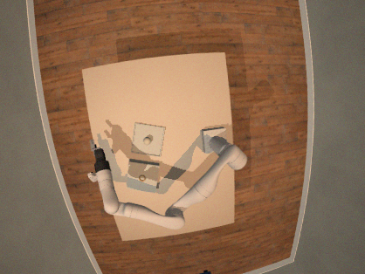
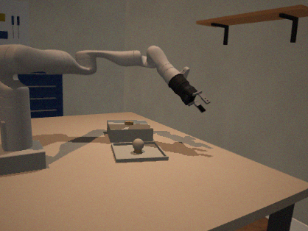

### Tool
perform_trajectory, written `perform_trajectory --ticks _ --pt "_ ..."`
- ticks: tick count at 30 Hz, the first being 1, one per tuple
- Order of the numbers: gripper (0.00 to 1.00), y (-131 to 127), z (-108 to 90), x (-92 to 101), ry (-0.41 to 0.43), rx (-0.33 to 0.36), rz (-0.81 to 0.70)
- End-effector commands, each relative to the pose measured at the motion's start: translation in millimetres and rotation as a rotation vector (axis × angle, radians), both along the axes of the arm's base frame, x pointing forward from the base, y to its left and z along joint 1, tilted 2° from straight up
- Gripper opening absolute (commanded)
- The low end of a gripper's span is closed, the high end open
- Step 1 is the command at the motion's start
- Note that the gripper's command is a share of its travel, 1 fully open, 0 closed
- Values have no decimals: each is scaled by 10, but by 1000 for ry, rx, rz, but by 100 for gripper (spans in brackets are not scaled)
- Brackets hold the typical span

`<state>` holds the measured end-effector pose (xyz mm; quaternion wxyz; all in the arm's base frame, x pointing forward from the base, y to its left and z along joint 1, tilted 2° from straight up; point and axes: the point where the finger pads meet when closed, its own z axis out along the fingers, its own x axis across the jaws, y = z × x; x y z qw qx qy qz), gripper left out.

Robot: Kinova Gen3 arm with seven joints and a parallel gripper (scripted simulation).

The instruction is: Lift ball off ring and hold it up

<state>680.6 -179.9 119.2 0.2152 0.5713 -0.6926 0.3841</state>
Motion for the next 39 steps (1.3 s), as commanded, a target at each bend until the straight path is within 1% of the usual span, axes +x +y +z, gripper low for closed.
perform_trajectory --ticks 1,4,7,10,14,16,20,24,27,31,33,36,39 --pt "100 -2 16 2 -2 0 0" --pt "100 -16 18 -21 1 6 -3" --pt "100 -57 22 -88 9 24 -11" --pt "100 -123 25 -213 23 57 -24" --pt "100 -231 12 -477 53 130 -45" --pt "100 -231 12 -477 53 130 -45" --pt "100 -308 -42 -837 91 234 -64" --pt "100 -296 -141 -1254 131 364 -68" --pt "100 -211 -232 -1570 159 471 -59" --pt "100 -7 -345 -1957 187 611 -30" --pt "100 -7 -345 -1957 187 611 -30" --pt "100 183 -409 -2201 202 705 0" --pt "100 371 -450 -2397 211 784 32"
